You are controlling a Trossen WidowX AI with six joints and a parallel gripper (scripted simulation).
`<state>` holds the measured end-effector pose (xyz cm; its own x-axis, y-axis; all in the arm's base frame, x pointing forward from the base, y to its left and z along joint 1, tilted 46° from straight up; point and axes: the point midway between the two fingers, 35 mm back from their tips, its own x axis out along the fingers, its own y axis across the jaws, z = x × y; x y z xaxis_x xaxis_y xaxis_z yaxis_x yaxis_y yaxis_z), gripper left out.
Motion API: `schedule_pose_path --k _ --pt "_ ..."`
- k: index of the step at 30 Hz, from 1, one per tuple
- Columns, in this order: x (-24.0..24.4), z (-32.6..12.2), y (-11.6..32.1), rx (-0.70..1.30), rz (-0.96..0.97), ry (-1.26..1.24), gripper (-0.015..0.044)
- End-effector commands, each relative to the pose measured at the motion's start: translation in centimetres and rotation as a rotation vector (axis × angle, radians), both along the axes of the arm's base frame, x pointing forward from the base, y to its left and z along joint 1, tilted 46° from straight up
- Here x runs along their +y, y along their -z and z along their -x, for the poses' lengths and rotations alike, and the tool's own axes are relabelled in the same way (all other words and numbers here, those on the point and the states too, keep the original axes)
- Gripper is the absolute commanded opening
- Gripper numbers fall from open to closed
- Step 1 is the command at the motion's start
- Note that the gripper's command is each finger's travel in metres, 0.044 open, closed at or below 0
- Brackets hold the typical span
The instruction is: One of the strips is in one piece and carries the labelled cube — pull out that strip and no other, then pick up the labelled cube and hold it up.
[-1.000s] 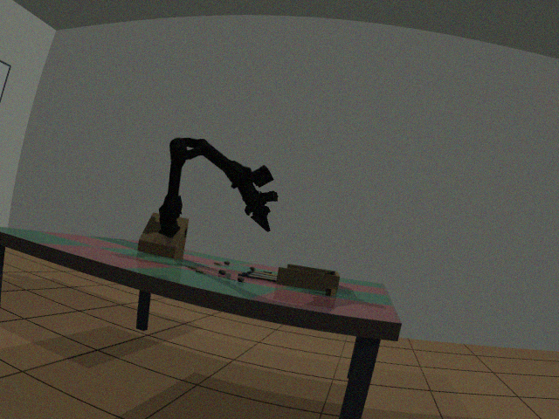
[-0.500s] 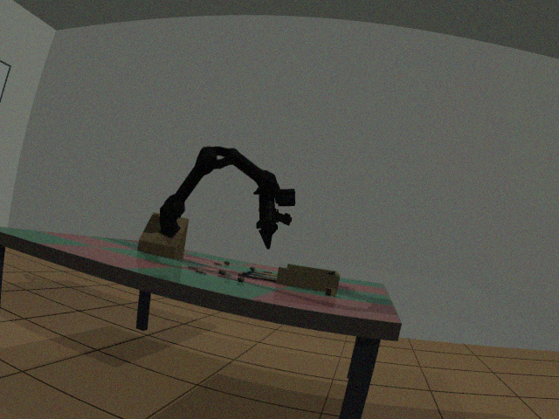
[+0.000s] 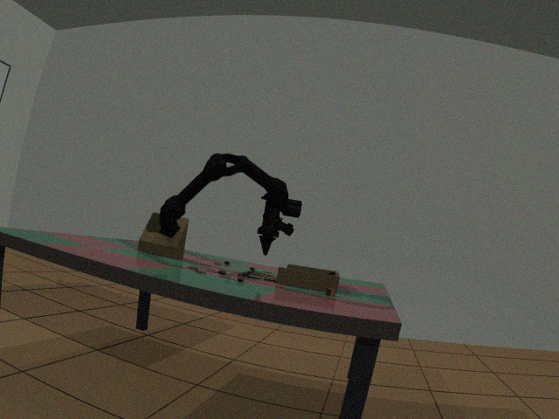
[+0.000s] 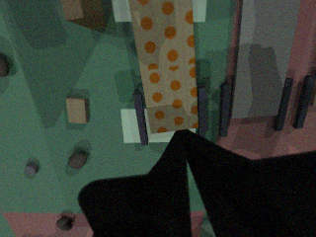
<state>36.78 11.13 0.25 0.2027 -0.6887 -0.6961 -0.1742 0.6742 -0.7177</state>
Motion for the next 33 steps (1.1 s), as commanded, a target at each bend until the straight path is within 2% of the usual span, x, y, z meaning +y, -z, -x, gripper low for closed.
schedule_pose_path --k 1,33 --pt "-0.4 -0.3 0.5 0.000 -0.005 0.005 0.0000" --pt "-4.1 -1.0 4.1 0.000 -0.002 0.005 0.0000"
